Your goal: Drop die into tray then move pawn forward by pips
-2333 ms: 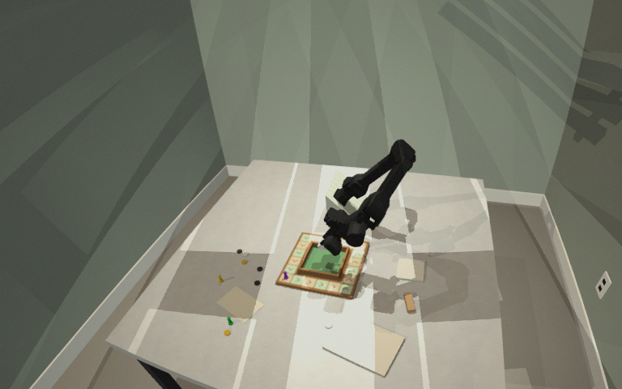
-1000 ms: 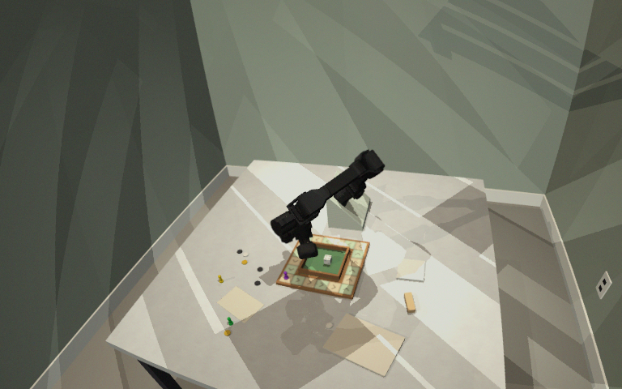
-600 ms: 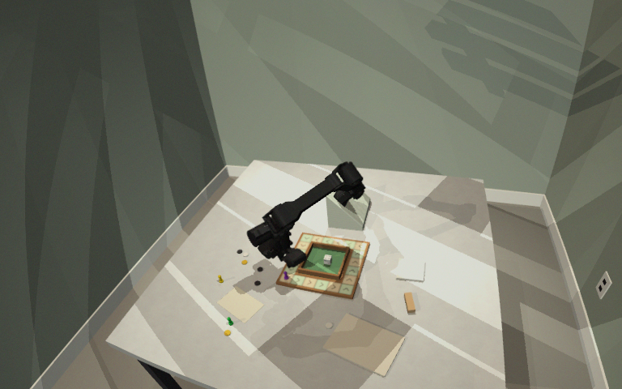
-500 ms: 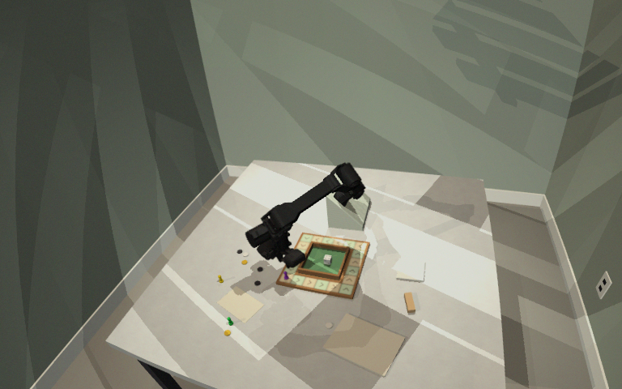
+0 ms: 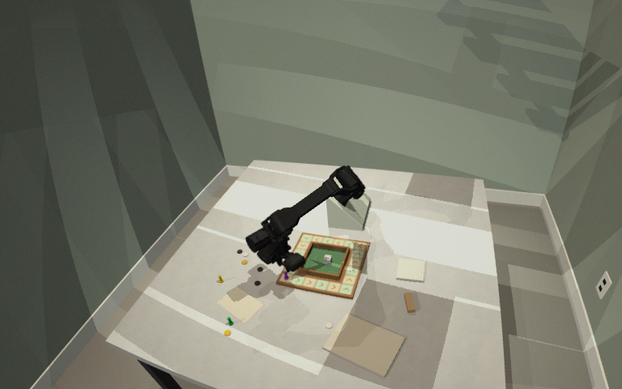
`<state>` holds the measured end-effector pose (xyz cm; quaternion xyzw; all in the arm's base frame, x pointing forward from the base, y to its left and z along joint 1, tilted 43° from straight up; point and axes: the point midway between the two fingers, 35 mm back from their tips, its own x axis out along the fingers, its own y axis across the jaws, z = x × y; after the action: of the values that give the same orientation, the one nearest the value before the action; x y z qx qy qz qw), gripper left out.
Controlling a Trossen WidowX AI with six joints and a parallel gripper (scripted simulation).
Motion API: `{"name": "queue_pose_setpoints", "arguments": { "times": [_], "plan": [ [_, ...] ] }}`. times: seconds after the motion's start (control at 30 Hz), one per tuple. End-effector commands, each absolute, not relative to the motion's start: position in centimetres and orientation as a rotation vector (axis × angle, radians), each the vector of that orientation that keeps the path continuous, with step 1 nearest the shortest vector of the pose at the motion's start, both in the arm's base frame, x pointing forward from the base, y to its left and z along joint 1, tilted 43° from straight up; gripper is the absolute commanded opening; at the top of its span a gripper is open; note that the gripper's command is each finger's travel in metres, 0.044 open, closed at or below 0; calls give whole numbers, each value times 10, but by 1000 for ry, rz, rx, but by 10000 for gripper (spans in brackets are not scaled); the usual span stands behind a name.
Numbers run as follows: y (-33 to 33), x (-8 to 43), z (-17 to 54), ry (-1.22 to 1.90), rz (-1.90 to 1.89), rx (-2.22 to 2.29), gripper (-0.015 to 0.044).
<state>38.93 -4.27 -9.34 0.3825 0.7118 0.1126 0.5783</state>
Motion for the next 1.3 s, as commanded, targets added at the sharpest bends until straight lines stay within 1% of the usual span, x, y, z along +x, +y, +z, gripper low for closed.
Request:
{"name": "queue_pose_setpoints", "arguments": {
  "times": [0.0, 0.73, 0.93, 1.13, 1.27],
  "plan": [
    [-38, 389, -99, 1665, 264, 901, 200],
    [-14, 388, -123, 1665, 266, 903, 200],
    [-14, 388, -123, 1665, 266, 903, 43],
    [-14, 388, -123, 1665, 266, 903, 2],
    [-18, 389, -119, 1664, 265, 902, 0]
  ]
}}
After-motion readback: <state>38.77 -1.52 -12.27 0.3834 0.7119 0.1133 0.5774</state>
